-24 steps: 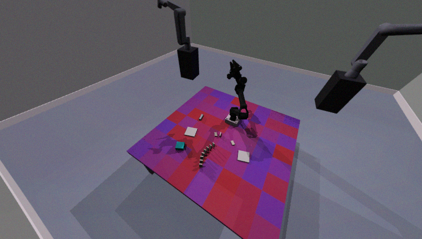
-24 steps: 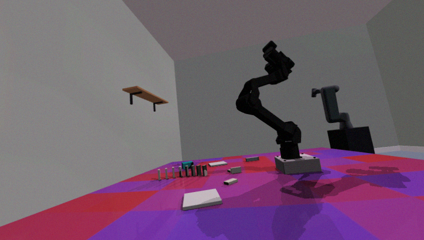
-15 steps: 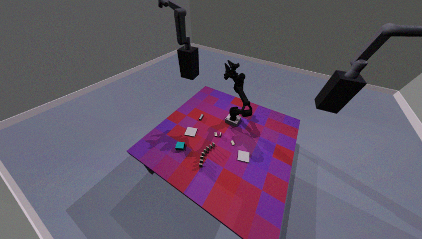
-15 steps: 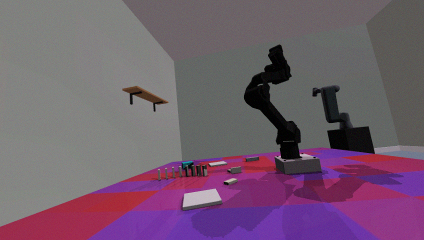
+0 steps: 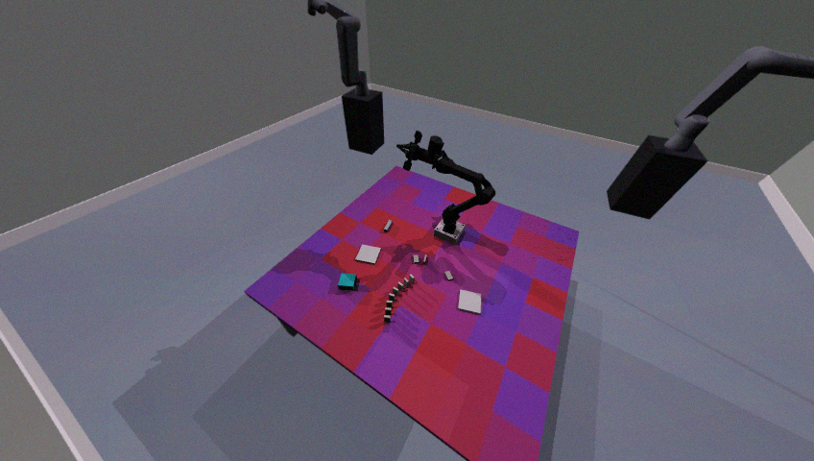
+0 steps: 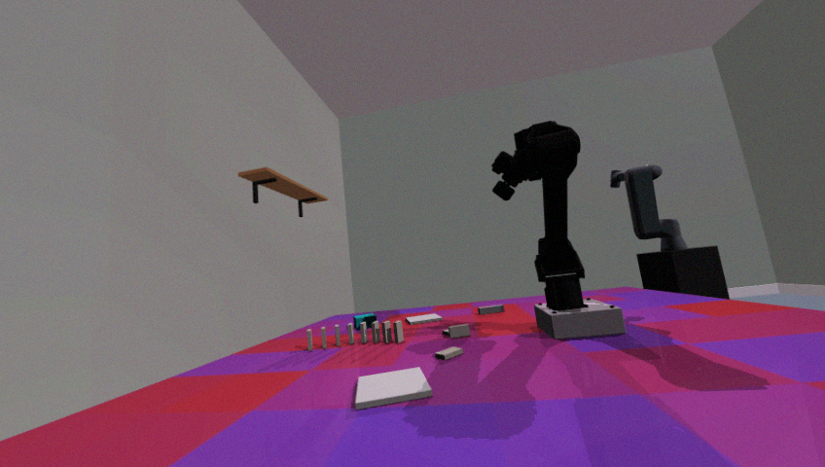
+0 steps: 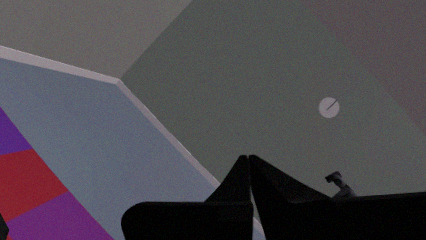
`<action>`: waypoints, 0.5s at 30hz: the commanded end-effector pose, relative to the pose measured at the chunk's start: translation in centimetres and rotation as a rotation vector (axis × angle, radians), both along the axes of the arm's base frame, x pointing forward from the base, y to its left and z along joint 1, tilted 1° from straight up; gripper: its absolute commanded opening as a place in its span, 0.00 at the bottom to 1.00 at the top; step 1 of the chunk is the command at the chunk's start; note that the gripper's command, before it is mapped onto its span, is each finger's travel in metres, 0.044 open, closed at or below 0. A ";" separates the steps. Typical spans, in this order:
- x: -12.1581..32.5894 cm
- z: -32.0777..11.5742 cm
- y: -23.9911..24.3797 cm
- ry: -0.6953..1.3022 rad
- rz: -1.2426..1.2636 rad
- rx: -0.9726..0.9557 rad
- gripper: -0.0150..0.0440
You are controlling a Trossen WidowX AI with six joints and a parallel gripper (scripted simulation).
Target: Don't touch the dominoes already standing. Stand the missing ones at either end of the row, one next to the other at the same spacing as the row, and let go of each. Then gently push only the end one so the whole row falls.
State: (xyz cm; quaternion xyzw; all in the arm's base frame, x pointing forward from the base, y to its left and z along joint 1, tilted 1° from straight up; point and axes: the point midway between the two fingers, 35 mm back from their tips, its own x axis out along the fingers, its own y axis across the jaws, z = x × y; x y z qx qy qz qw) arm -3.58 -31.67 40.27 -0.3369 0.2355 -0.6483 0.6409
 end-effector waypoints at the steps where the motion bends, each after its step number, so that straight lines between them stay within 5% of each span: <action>1: 4.9 -2.7 -2.0 -0.163 0.155 0.143 0.25; 15: 20.4 -15.1 -1.3 -0.563 0.358 0.811 0.25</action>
